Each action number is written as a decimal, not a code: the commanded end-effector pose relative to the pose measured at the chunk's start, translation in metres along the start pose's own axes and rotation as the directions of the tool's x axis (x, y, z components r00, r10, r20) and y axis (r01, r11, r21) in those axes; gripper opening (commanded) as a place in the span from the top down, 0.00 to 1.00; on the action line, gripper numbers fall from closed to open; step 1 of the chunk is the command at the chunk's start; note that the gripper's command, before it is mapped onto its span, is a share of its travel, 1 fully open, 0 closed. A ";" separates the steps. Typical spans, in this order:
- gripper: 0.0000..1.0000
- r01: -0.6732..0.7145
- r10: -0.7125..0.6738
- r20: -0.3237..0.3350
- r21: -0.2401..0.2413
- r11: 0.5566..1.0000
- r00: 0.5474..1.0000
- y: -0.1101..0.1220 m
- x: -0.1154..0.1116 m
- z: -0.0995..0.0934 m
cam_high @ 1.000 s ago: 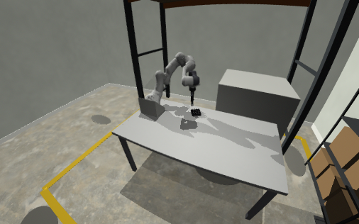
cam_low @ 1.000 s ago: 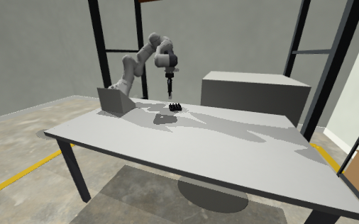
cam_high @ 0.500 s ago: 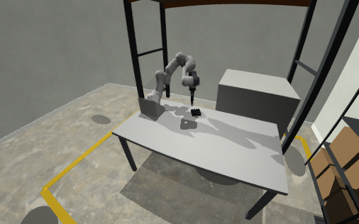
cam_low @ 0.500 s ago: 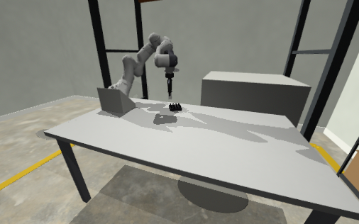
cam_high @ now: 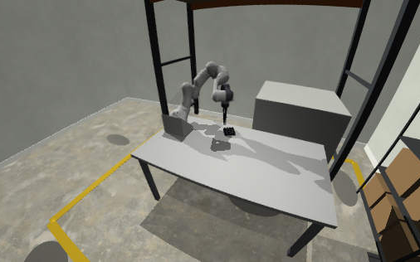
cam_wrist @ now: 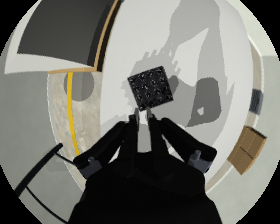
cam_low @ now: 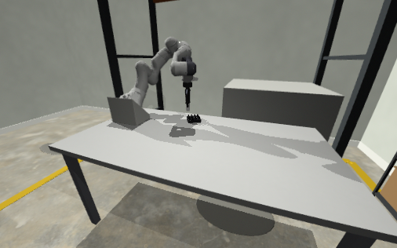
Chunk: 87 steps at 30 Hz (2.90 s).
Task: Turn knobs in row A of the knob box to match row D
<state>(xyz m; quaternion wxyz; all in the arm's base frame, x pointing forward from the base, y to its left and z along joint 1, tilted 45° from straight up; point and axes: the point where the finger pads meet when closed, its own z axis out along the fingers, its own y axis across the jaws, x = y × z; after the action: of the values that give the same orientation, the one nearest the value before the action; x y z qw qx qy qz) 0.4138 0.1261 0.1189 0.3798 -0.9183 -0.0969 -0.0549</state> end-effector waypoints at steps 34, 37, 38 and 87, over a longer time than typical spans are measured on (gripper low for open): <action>0.88 0.003 -0.003 -0.002 -0.002 1.000 1.000 0.000 0.002 0.033; 0.88 0.003 -0.003 -0.002 -0.002 1.000 1.000 0.000 0.002 0.033; 0.88 0.003 -0.003 -0.002 -0.002 1.000 1.000 0.000 0.002 0.033; 0.88 0.003 -0.003 -0.002 -0.002 1.000 1.000 0.000 0.002 0.037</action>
<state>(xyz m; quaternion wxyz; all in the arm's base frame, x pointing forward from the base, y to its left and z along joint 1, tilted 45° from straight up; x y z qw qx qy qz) 0.4164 0.1496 0.0951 0.3791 -0.9186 -0.0966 -0.0556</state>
